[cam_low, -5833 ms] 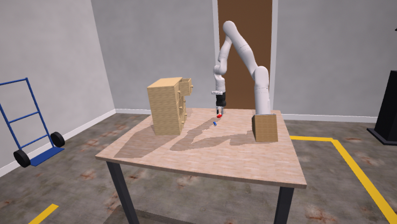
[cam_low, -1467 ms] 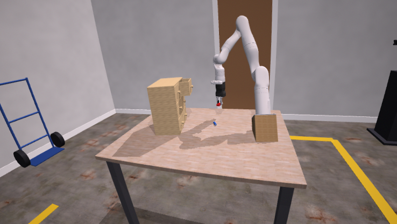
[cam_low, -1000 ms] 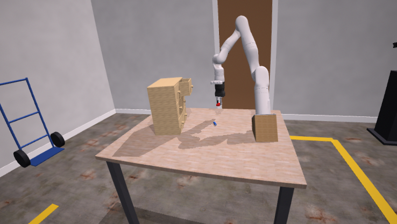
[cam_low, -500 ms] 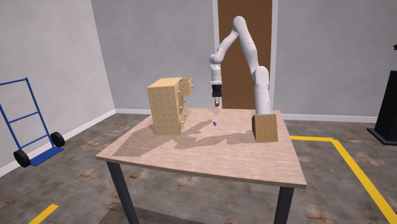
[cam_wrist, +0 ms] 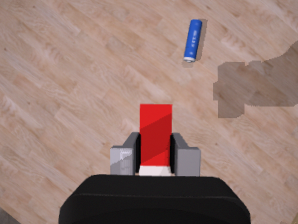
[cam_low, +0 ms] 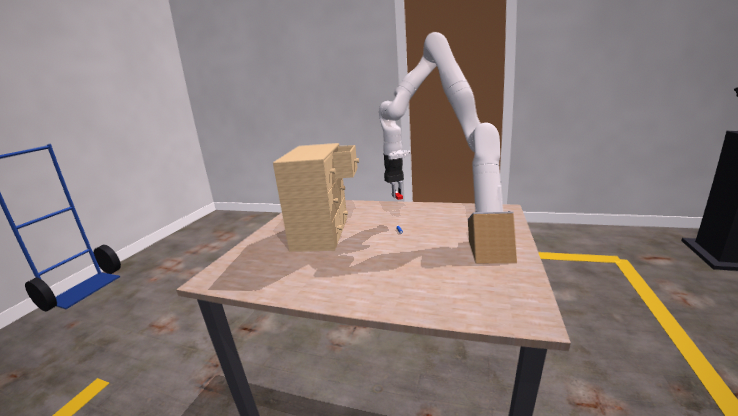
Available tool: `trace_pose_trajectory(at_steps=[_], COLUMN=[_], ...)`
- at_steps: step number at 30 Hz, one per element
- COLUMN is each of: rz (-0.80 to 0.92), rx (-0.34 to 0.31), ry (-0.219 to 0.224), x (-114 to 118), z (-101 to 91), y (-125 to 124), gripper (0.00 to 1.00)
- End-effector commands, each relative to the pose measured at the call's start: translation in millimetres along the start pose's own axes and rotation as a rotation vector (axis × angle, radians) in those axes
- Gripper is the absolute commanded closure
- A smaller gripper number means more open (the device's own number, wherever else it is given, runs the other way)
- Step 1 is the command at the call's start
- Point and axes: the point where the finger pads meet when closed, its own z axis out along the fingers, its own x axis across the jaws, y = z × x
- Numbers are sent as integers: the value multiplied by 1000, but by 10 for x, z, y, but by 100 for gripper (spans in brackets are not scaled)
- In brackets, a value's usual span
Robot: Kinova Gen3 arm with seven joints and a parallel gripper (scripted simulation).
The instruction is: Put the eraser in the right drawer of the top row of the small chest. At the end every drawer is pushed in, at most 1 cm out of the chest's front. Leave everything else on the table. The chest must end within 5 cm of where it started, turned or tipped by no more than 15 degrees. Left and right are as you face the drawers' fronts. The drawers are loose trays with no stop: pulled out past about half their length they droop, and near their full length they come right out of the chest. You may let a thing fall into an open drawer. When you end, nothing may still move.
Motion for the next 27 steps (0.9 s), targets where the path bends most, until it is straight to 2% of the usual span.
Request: trace_pose_trajectory(at_steps=[1,15,17,27], rz=[-54,-633,-633,-936], rx=[5,14,14,24], ry=[-9,-1,-1,12], x=[38,411,411,619], z=[25,28,28,33], y=[-20,-175,-175,-276], gripper=[55,55,55,55])
